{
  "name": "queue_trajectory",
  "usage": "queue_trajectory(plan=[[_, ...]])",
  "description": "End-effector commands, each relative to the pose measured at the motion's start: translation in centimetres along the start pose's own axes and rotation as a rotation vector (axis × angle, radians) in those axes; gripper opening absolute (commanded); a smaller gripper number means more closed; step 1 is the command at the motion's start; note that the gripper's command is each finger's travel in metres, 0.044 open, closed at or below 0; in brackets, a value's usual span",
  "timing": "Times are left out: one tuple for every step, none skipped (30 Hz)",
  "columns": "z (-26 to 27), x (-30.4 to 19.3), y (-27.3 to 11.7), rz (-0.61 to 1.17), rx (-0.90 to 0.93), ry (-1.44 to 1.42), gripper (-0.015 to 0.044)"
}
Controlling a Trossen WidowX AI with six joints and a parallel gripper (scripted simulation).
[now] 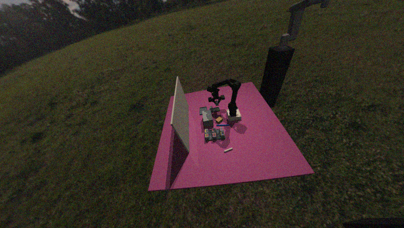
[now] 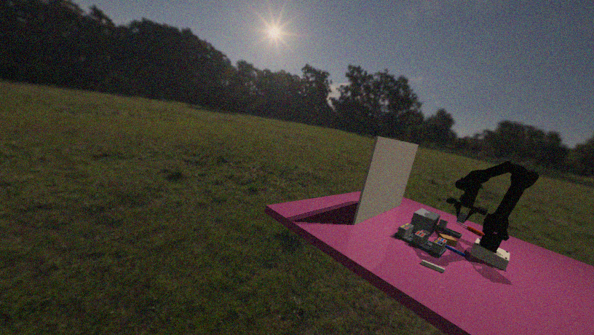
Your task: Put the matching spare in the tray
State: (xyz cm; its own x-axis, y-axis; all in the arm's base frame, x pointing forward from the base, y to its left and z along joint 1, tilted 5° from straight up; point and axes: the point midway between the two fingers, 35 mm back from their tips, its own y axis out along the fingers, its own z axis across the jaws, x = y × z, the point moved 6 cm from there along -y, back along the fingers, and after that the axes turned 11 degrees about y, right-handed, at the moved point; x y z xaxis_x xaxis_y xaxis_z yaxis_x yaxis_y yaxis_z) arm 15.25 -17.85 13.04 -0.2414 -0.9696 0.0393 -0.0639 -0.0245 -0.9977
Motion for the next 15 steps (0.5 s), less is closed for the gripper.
queue_trajectory(plan=[[0.0, 0.0, -0.3, 0.000, 0.001, 0.000, 0.0000], [0.0, 0.0, -0.7, 0.000, 0.001, 0.001, 0.0000], [0.0, 0.0, -1.2, 0.000, 0.001, 0.001, 0.0000], [0.0, 0.1, -1.7, -0.001, 0.001, 0.001, 0.0000], [0.0, 0.1, -2.2, -0.001, 0.001, 0.001, 0.0000], [0.0, 0.0, -2.8, -0.001, 0.001, 0.001, 0.0000], [0.0, 0.0, -3.3, -0.001, 0.001, 0.002, 0.0000], [-0.1, 0.0, -3.8, -0.001, 0.002, 0.002, 0.0000], [-0.1, 0.0, -4.3, -0.001, 0.002, 0.002, 0.0000], [-0.2, 0.0, -4.8, -0.001, 0.002, 0.002, 0.0000], [-0.3, -0.1, -5.3, -0.001, 0.002, 0.002, 0.0000], [-0.4, -0.1, -5.9, -0.001, 0.002, 0.003, 0.0000], [-0.5, -0.2, -6.4, -0.001, 0.002, 0.003, 0.0000], [-0.6, -0.2, -6.9, -0.001, 0.002, 0.003, 0.0000], [-0.6, -0.3, -7.3, -0.001, 0.002, 0.003, 0.0000]])
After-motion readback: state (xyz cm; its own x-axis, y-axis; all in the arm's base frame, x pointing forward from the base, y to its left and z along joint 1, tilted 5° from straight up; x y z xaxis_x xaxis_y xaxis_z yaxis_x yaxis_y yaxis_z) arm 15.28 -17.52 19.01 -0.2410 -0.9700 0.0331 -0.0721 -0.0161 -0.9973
